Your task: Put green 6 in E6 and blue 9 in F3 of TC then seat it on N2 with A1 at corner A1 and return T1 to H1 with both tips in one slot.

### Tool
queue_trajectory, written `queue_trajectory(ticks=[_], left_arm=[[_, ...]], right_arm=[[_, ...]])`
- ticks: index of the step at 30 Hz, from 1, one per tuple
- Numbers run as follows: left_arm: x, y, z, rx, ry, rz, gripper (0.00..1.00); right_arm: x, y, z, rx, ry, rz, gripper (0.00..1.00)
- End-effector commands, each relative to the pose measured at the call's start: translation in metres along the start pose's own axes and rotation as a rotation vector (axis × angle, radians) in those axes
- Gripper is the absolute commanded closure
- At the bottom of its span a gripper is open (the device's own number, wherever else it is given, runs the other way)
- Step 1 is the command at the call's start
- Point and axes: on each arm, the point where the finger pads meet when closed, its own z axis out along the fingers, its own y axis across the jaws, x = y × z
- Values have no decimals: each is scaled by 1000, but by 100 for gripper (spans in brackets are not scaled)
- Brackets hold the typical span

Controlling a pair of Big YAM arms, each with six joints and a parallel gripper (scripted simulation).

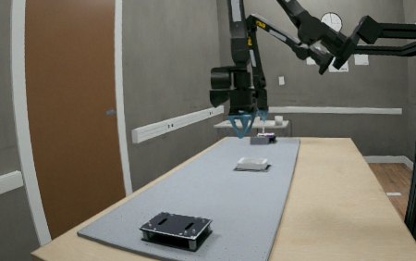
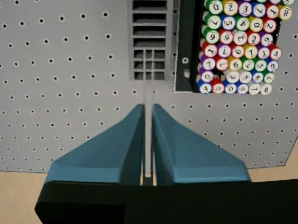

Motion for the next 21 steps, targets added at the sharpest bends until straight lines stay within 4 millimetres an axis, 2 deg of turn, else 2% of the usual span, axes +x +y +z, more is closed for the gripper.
queue_trajectory(ticks=[1,6,7,14,15,21], left_arm=[[0,0,0,1,-2,4,0],[0,0,0,1,-2,4,0],[0,0,0,1,-2,4,0],[0,0,0,1,-2,4,0],[0,0,0,1,-2,4,0],[0,0,0,1,-2,4,0]], right_arm=[[-6,-3,-14,9,-13,-13,93],[-4,-7,-19,15,-11,-9,93],[-6,-2,-9,6,-13,-6,93],[-6,-2,-9,6,-13,-6,93],[-7,-17,-6,7,9,-27,93],[-9,-41,-10,7,28,-187,93]])
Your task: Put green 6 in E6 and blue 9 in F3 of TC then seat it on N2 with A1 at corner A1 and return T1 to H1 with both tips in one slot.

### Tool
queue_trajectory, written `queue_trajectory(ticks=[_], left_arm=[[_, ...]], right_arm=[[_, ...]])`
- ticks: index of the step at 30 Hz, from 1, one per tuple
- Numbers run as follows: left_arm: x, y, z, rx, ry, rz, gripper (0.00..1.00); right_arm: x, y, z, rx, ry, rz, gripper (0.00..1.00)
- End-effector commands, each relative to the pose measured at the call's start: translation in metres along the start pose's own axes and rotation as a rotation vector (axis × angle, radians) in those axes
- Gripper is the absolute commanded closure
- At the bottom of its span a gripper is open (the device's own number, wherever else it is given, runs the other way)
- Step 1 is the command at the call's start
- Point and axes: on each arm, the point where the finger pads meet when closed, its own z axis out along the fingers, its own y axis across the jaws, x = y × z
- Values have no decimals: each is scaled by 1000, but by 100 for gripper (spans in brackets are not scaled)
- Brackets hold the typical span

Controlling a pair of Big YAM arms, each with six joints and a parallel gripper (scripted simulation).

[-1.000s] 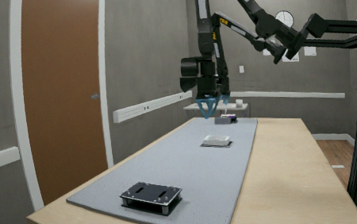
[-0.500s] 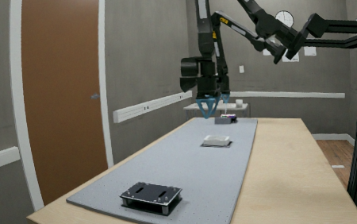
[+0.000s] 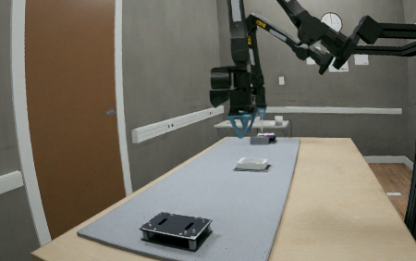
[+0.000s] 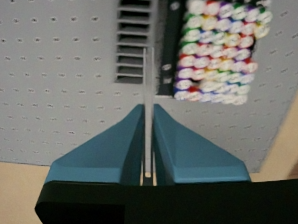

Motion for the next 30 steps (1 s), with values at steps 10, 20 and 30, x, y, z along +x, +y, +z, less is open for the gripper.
queue_trajectory(ticks=[10,20,30], left_arm=[[0,0,0,1,-2,4,0],[0,0,0,1,-2,4,0],[0,0,0,1,-2,4,0]], right_arm=[[8,-52,1,-5,55,-305,93],[3,-35,8,-33,62,-592,93],[10,-32,9,-36,71,-707,93]])
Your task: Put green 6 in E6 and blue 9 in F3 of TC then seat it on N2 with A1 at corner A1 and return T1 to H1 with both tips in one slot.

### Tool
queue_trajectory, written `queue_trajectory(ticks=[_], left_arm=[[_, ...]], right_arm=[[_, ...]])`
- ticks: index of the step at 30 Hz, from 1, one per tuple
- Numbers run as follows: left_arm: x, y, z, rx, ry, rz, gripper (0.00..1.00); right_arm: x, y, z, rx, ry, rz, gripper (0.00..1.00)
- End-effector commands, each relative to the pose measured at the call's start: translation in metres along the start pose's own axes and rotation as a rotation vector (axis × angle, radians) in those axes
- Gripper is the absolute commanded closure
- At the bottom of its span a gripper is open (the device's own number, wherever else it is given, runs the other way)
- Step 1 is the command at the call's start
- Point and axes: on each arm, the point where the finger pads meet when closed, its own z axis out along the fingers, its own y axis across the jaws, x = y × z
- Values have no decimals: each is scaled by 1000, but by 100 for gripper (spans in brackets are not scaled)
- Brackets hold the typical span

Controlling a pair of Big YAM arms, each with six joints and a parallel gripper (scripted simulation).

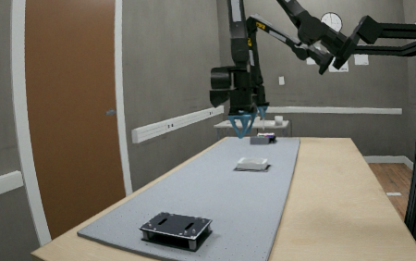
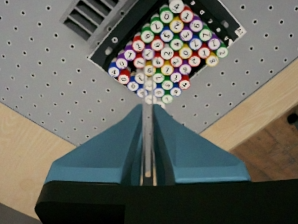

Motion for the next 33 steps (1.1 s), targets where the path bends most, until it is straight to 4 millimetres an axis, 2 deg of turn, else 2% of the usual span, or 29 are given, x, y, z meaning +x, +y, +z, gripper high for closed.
queue_trajectory(ticks=[1,33], left_arm=[[0,0,0,1,-2,4,0],[0,0,0,1,-2,4,0]], right_arm=[[-1,13,16,-33,3,-59,93],[-2,16,17,-12,12,-38,93]])
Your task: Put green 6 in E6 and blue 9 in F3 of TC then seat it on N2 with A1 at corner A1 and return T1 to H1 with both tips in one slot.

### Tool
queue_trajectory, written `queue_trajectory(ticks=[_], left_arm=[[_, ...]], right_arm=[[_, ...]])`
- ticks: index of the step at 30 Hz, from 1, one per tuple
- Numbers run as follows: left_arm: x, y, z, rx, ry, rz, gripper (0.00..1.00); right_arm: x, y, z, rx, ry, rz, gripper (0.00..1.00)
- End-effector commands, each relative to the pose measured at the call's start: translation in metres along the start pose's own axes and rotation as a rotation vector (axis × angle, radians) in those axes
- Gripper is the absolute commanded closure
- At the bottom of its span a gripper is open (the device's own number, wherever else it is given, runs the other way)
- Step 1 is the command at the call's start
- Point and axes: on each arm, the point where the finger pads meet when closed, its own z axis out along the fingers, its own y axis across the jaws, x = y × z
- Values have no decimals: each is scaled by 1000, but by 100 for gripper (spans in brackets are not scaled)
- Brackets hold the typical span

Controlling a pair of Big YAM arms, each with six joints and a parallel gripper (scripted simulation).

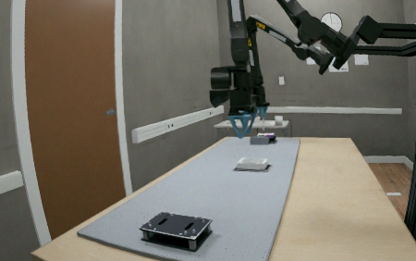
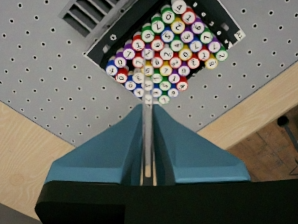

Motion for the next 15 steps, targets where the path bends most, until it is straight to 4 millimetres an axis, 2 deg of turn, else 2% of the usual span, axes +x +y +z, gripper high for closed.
queue_trajectory(ticks=[1,15], left_arm=[[0,0,0,1,-2,4,0],[0,0,0,1,-2,4,0]], right_arm=[[-2,14,13,-25,-2,11,93],[-3,13,13,-24,0,12,93]])
